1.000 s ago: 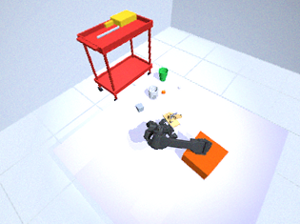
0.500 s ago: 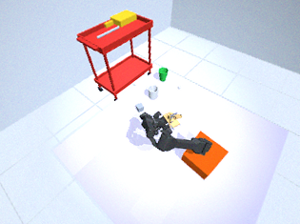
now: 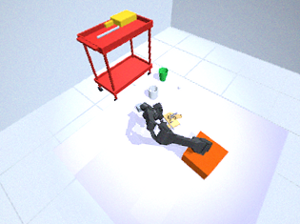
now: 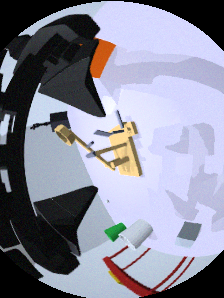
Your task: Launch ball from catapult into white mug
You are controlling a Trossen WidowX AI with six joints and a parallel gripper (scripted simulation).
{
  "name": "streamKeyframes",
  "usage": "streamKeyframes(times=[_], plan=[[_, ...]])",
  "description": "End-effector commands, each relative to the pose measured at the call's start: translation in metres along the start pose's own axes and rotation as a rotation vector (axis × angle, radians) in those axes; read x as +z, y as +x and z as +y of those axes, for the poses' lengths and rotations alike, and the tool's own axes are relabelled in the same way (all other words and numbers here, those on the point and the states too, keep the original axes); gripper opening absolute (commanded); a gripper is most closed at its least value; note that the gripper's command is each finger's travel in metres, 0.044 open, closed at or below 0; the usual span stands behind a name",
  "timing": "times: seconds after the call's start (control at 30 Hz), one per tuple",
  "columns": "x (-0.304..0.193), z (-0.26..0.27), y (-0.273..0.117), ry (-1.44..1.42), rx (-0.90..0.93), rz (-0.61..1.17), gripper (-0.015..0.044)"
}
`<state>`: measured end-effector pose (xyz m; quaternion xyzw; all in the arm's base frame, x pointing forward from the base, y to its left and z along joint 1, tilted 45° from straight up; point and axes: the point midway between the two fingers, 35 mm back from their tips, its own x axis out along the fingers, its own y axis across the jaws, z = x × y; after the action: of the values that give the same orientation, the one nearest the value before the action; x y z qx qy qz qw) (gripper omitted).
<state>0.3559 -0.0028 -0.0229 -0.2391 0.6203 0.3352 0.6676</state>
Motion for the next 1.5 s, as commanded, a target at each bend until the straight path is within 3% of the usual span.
streamKeyframes(times=[0.0, 0.83, 1.47], plan=[[0.006, -0.020, 0.000, 0.112, -0.012, -0.059, 0.0440], [-0.005, -0.161, -0.008, 0.842, -0.018, -0.449, 0.0440], [-0.050, -0.264, -0.023, 1.356, 0.127, -0.788, 0.0440]])
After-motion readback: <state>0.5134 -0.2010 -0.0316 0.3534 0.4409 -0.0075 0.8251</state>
